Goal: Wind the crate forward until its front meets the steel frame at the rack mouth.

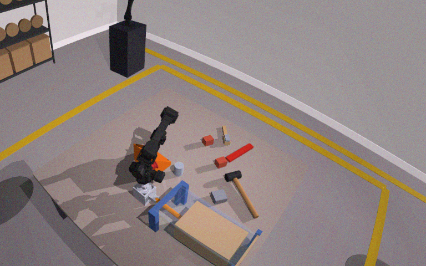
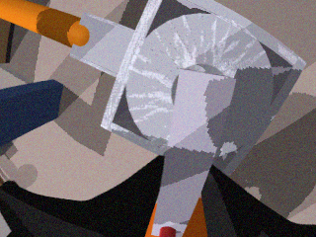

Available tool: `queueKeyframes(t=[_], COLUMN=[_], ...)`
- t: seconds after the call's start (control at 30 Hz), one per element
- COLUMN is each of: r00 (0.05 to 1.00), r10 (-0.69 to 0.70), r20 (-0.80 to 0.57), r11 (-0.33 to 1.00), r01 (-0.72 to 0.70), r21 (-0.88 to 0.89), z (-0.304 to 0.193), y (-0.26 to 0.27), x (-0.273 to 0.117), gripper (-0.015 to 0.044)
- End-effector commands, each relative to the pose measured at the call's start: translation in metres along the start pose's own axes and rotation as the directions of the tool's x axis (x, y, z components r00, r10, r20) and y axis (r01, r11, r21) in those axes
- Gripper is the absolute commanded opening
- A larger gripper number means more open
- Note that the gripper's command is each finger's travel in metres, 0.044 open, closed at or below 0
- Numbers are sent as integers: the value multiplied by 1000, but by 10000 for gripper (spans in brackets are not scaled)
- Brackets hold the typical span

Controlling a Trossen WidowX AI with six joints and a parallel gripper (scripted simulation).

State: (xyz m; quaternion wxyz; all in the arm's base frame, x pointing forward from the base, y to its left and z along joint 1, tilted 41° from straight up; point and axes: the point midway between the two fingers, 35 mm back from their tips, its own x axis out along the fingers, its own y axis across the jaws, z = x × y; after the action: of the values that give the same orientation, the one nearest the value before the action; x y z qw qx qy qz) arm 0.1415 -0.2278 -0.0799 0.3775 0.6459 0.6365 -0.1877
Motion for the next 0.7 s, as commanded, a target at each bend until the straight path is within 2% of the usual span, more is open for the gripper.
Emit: queueKeyframes(t=[0.0, 0.67], r00=[1000, 1000], r10=[-1, 6], r20=[3, 5], r11=[1000, 997], r01=[1, -7], r21=[-15, 80], z=[1, 0], y=[-1, 2], x=[3, 5], gripper=[0, 0])
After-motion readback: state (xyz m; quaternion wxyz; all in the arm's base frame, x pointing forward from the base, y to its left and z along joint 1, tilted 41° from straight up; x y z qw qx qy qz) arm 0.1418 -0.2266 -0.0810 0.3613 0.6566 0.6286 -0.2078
